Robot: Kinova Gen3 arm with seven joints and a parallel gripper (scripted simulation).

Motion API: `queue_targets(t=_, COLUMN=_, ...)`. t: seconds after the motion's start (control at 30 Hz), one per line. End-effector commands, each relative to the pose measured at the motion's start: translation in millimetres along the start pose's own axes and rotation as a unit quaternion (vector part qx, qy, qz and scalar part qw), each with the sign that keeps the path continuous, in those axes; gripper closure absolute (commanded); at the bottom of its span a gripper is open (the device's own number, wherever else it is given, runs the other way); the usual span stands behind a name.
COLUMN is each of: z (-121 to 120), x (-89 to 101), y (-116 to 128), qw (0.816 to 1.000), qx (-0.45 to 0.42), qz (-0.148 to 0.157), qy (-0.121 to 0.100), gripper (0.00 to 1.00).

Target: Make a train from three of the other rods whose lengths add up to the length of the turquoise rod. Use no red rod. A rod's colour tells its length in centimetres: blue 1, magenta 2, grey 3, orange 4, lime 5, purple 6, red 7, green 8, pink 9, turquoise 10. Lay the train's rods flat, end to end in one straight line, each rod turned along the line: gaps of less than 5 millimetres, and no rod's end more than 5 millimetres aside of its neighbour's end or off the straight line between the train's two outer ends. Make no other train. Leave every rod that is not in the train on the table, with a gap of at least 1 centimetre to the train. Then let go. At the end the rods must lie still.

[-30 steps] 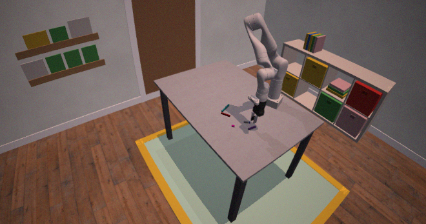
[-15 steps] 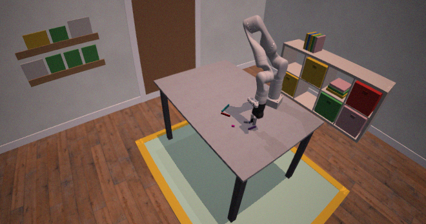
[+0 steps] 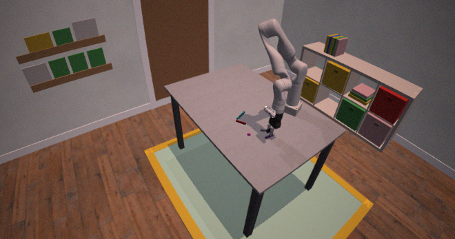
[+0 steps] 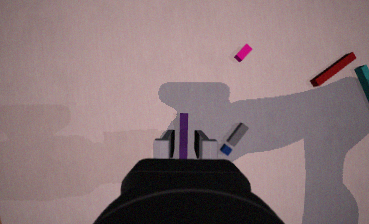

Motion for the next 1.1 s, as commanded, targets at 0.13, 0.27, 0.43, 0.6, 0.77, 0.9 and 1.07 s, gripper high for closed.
queue_targets(t=0.13, z=-1.3, x=-6.6, y=1.9, qw=1.0, qx=0.001, qz=-0.001, qy=-0.002, gripper=0.46)
queue_targets(t=0.27, z=-1.3, x=-7.5, y=1.8, qw=1.0, qx=0.001, qz=-0.001, qy=-0.002, gripper=0.46)
queue_targets(t=0.43, z=-1.3, x=-7.9, y=1.8, qw=1.0, qx=0.001, qz=-0.001, qy=-0.002, gripper=0.46)
queue_targets(t=0.6, z=-1.3, x=-7.9, y=1.8, qw=1.0, qx=0.001, qz=-0.001, qy=-0.002, gripper=0.46)
queue_targets(t=0.77, z=-1.3, x=-7.9, y=1.8, qw=1.0, qx=0.001, qz=-0.001, qy=-0.002, gripper=0.46)
queue_targets(t=0.9, z=-1.3, x=-7.9, y=1.8, qw=1.0, qx=0.001, qz=-0.001, qy=-0.002, gripper=0.46)
queue_targets(t=1.07, z=-1.3, x=-7.9, y=1.8, qw=1.0, qx=0.001, qz=-0.001, qy=-0.002, gripper=0.46)
Point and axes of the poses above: the point where the finger pads meet when closed, its own x axis back along the fingers, its own z axis across the jaws, y = z × x, the point moved 9 cm from there along x, back along the fingers, and after that the axes turned 4 degrees about -x, right-handed, at the moved point
